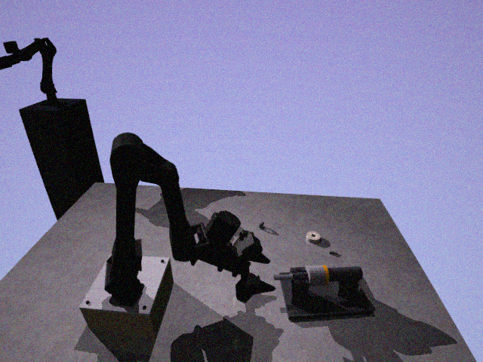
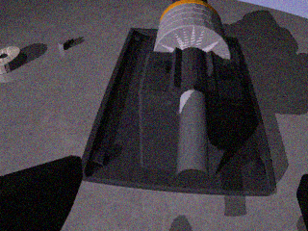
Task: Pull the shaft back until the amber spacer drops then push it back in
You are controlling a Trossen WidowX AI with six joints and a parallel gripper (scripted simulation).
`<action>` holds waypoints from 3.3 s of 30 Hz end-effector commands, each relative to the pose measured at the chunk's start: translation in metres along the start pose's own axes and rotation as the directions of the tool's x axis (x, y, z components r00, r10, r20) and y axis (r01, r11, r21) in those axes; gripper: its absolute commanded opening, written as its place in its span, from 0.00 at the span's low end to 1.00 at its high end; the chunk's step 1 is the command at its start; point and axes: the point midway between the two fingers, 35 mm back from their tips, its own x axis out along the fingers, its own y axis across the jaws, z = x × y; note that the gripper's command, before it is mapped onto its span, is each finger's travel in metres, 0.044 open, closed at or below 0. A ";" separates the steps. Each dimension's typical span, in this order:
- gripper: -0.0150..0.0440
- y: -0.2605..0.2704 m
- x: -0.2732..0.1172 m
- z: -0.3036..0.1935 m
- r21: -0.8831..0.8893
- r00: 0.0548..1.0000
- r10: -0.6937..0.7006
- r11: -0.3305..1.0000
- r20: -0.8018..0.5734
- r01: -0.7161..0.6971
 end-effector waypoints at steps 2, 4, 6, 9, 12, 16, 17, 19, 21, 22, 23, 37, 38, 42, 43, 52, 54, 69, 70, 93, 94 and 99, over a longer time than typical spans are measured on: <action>1.00 0.000 0.009 0.002 0.001 1.000 0.001 1.000 0.003 -0.001; 1.00 0.000 0.012 0.002 0.001 1.000 0.001 1.000 0.003 -0.001; 1.00 0.000 0.015 0.002 0.001 1.000 0.001 1.000 0.004 -0.001; 1.00 0.000 0.020 0.002 0.001 1.000 0.001 1.000 0.004 -0.001; 1.00 0.000 0.025 0.002 0.001 1.000 0.001 1.000 0.004 -0.001; 1.00 0.000 0.031 0.001 0.001 1.000 0.001 1.000 0.005 -0.001; 1.00 0.000 0.033 0.001 0.001 1.000 0.001 1.000 0.005 -0.001; 1.00 -0.001 0.036 0.000 0.001 1.000 0.001 1.000 0.005 -0.001; 1.00 -0.001 0.037 0.000 0.001 1.000 0.001 1.000 0.005 -0.001; 1.00 -0.001 0.037 0.000 0.001 1.000 0.001 1.000 0.005 -0.001; 1.00 -0.001 0.037 0.000 0.001 1.000 0.001 1.000 0.005 -0.001; 1.00 -0.001 0.037 0.000 0.001 1.000 0.001 1.000 0.005 -0.001; 1.00 -0.001 0.037 0.000 0.001 1.000 0.001 1.000 0.005 -0.001; 1.00 -0.001 0.037 0.000 0.001 1.000 0.001 1.000 0.005 -0.001; 1.00 -0.001 0.037 0.000 0.001 1.000 0.001 1.000 0.005 -0.001; 1.00 -0.001 0.037 0.000 0.001 1.000 0.001 1.000 0.005 -0.001; 1.00 -0.001 0.037 0.000 0.001 1.000 0.001 1.000 0.005 -0.001; 1.00 -0.001 0.046 0.001 0.001 1.000 0.001 1.000 0.006 -0.001; 1.00 -0.001 0.048 0.001 0.001 1.000 0.001 1.000 0.006 -0.001; 1.00 -0.001 0.055 0.001 0.001 1.000 0.001 1.000 0.006 -0.001; 1.00 -0.001 0.055 0.001 0.001 1.000 0.001 1.000 0.006 -0.001; 1.00 -0.001 0.055 0.001 0.001 1.000 0.001 1.000 0.006 -0.001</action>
